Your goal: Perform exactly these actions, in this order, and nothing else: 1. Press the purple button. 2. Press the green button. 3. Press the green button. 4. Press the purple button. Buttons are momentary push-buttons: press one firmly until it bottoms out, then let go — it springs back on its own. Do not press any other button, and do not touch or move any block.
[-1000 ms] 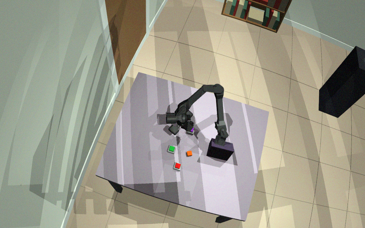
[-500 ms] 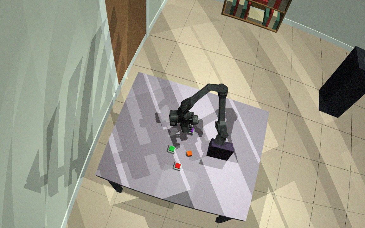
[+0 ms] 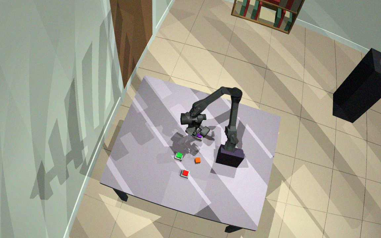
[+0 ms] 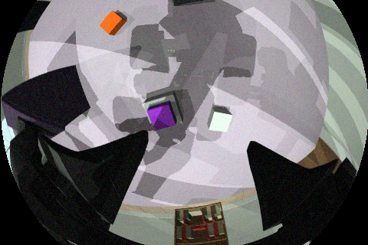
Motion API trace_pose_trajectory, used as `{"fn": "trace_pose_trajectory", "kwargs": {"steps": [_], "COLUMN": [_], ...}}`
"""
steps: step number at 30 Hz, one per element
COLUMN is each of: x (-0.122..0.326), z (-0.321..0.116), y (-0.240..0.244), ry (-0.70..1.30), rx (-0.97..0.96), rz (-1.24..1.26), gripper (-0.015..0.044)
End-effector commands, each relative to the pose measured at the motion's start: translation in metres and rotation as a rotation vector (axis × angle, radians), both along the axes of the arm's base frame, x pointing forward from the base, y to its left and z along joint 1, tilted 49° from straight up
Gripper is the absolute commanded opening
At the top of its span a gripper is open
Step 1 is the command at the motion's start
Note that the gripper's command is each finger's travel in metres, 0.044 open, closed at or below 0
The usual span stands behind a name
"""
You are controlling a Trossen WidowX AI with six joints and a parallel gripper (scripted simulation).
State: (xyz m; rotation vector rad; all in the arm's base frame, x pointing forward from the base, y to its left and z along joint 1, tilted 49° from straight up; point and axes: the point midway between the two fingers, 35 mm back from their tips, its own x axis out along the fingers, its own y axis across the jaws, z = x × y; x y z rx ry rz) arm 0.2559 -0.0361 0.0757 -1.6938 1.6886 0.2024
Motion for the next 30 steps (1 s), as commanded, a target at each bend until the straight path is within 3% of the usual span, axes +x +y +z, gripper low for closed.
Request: {"fn": "trace_pose_trajectory", "kwargs": {"steps": [1,9,27,30], "x": [-0.033,-0.044,-0.044,-0.041], "z": [0.007,0.01,0.01,-0.003], "y": [-0.001,-0.001,-0.001,-0.014], "ry": [-0.604,-0.893,-0.895,-0.893], "rx": [0.147,0.195,0.195,0.2], "rz": [-0.524,-0.775,-0.776,-0.778], "gripper": [0.04,0.04,0.04,0.0321]}}
